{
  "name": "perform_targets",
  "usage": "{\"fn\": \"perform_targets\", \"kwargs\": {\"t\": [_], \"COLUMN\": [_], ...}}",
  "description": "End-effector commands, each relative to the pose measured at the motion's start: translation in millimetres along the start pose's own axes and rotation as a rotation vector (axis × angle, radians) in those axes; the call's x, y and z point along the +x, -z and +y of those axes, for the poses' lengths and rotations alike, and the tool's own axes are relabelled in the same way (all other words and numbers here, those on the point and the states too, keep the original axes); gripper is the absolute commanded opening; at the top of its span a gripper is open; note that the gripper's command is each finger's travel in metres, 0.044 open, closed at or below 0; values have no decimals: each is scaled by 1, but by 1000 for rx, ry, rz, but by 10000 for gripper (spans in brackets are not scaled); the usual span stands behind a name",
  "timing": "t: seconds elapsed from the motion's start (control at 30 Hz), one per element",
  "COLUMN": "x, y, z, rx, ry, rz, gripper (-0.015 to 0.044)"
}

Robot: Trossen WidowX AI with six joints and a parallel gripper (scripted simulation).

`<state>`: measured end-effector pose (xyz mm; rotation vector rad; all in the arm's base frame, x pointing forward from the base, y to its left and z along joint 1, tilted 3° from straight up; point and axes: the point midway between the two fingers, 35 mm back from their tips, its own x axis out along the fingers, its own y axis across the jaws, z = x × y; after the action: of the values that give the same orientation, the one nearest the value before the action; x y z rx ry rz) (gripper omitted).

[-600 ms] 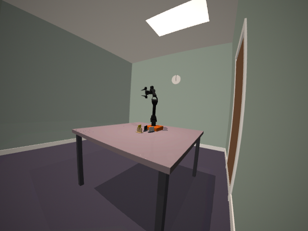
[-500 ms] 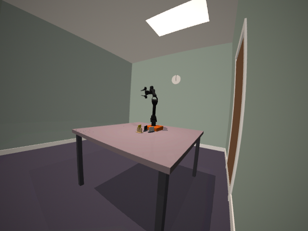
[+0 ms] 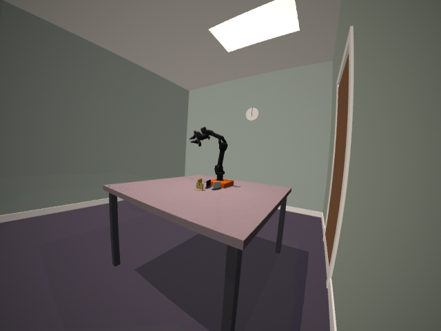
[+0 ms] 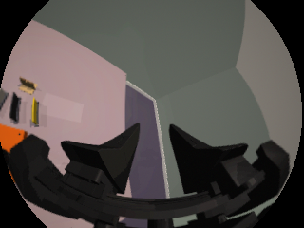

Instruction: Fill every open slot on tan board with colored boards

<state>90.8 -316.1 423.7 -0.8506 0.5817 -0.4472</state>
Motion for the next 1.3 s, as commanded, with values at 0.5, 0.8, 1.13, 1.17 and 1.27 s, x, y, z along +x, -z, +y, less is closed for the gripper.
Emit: {"fn": "perform_targets", "kwargs": {"t": [0.5, 0.8, 1.13, 1.17, 1.27], "x": [85, 68, 15, 8, -15], "y": [-112, -148, -160, -159, -154], "z": [188, 288, 379, 388, 413], "rx": [381, 368, 196, 172, 90], "ry": [-643, -904, -1057, -1064, -1067], "rz": [24, 207, 443, 474, 562], "gripper": [190, 190, 190, 190, 190]}}
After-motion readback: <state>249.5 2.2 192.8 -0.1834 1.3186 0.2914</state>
